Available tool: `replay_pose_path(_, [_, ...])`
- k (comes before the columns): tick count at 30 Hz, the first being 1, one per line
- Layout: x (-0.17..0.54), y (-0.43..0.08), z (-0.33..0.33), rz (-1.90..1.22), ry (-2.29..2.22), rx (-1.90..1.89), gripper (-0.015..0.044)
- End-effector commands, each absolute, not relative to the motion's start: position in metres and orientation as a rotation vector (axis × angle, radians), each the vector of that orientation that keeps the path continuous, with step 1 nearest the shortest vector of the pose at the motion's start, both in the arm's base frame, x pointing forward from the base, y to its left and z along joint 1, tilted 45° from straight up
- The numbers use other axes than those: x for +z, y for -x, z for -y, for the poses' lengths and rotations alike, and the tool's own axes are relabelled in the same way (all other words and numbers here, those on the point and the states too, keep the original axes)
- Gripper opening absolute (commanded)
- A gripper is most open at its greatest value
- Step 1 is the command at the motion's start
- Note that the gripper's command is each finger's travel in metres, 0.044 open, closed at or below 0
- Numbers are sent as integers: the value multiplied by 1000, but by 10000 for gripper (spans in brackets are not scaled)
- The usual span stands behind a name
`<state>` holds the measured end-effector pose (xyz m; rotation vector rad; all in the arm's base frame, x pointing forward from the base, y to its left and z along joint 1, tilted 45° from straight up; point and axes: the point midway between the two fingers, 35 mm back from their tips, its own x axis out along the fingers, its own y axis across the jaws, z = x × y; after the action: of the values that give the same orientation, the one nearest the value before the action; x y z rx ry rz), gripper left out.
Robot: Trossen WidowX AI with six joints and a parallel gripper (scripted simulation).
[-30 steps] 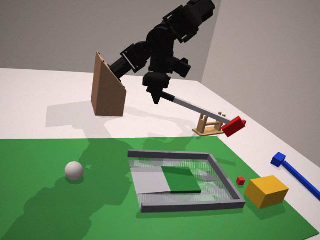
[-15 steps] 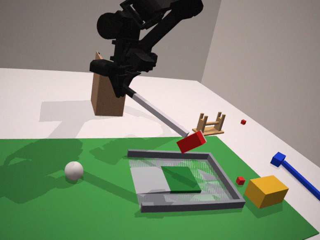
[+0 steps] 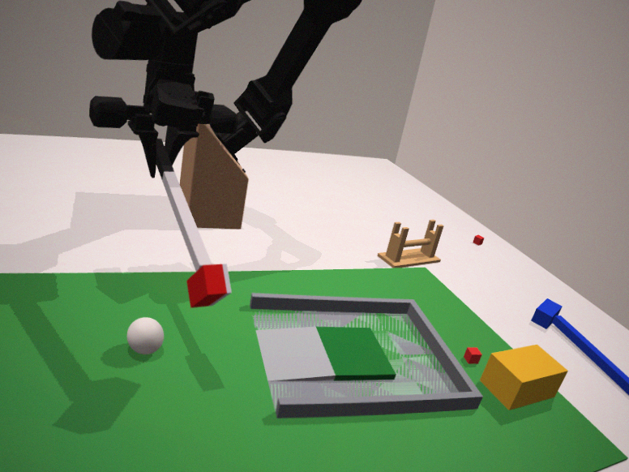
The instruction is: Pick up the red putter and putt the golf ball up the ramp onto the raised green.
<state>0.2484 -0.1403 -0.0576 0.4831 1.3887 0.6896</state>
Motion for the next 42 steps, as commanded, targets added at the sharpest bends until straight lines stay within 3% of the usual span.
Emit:
replay_pose_path(1, [-78,-235,158,-1443,-581,601,0])
replay_pose_path(11, [-100,-216,173,-1499,-690,512,0])
replay_pose_path(42, [-147,-218,127,-1498,-691,514,0])
